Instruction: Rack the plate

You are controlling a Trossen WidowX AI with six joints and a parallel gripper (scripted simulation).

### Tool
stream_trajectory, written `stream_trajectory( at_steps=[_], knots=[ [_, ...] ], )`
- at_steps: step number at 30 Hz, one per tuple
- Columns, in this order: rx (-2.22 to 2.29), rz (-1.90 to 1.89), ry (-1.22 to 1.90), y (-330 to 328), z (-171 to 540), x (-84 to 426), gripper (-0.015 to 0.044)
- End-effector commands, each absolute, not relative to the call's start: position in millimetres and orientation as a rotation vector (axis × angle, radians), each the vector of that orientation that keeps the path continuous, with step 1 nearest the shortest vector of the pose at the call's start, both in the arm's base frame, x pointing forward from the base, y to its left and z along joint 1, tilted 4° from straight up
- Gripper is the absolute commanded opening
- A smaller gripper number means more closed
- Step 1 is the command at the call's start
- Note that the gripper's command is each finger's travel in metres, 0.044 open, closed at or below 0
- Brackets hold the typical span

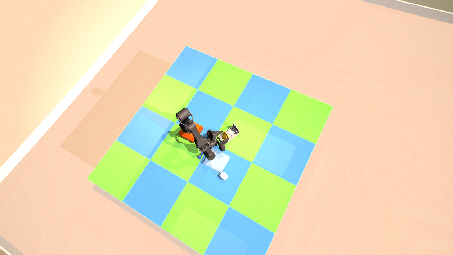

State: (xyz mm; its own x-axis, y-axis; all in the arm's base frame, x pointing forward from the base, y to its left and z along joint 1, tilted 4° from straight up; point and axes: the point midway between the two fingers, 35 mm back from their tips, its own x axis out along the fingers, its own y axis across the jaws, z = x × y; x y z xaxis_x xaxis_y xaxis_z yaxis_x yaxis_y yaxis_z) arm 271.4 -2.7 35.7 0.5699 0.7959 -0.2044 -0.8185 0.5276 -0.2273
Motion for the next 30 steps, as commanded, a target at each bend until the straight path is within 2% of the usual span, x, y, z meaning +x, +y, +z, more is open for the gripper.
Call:
stream_trajectory(
  at_steps=[1,8,18,30],
  knots=[
    [-0.318,0.967,0.070,-6.9,53.4,276.4,0.0400],
    [-0.294,0.975,0.054,-9.9,150.8,274.9,0.0400],
    [-0.287,0.976,0.077,-13.8,153.4,279.3,0.0400],
    [-0.173,0.915,0.479,-32.6,157.5,280.7,0.0400]
  ],
)
